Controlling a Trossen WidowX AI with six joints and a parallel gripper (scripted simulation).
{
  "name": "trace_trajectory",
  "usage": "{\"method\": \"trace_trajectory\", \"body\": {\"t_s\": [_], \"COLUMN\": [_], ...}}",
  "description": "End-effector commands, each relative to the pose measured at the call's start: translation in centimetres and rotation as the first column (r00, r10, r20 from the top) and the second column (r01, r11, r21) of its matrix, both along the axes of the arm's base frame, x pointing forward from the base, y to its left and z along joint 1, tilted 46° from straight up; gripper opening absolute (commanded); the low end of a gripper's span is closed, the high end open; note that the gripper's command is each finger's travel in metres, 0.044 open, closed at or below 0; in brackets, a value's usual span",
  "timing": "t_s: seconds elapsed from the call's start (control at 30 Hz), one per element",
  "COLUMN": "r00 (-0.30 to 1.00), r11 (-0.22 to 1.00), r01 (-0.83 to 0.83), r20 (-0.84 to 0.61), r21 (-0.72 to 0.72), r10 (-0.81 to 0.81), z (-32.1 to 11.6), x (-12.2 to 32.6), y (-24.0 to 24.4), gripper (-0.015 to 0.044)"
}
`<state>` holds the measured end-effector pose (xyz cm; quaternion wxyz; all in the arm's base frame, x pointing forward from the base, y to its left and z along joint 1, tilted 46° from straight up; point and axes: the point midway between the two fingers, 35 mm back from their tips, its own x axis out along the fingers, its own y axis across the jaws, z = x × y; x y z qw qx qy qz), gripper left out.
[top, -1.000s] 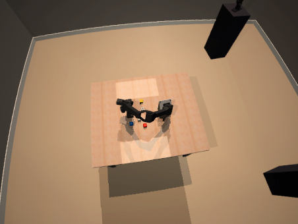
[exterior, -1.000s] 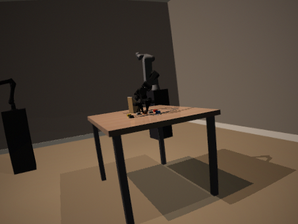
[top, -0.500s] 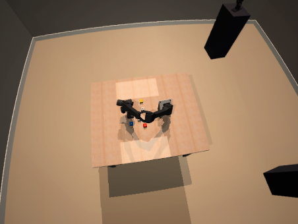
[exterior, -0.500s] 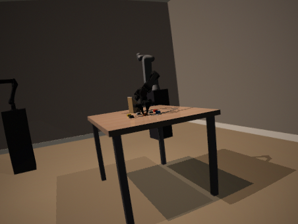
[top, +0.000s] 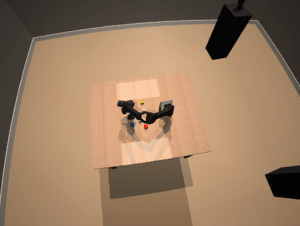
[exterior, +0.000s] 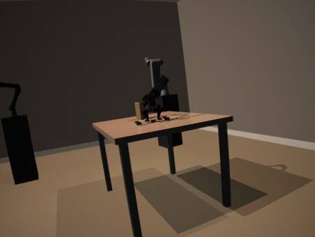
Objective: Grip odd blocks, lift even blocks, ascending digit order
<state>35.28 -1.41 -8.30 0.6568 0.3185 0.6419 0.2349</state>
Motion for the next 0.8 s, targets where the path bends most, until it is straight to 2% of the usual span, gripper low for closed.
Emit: {"method": "trace_trajectory", "body": {"t_s": [0.0, 0.13, 0.2, 0.33, 0.5, 0.77], "r00": [1.0, 1.0, 1.0, 1.0, 1.0, 1.0], "r11": [1.0, 1.0, 1.0, 1.0, 1.0, 1.0], "r01": [0.002, 0.002, 0.003, 0.002, 0.002, 0.002], "r20": [0.004, 0.004, 0.004, 0.003, 0.003, 0.003], "r21": [-0.002, -0.002, -0.004, -0.006, -0.005, -0.005], "r10": [-0.002, -0.002, -0.003, -0.002, -0.002, -0.002], "z": [1.5, 2.4, 3.2, 7.7, 8.0, 8.1], "x": [0.0, -0.2, -0.1, -0.7, -0.7, -0.8], "y": [-1.7, -2.5, -3.5, -8.1, -8.4, -8.3], "gripper": [0.04, 0.04, 0.0348, 0.0242, 0.012, 0.012]}}
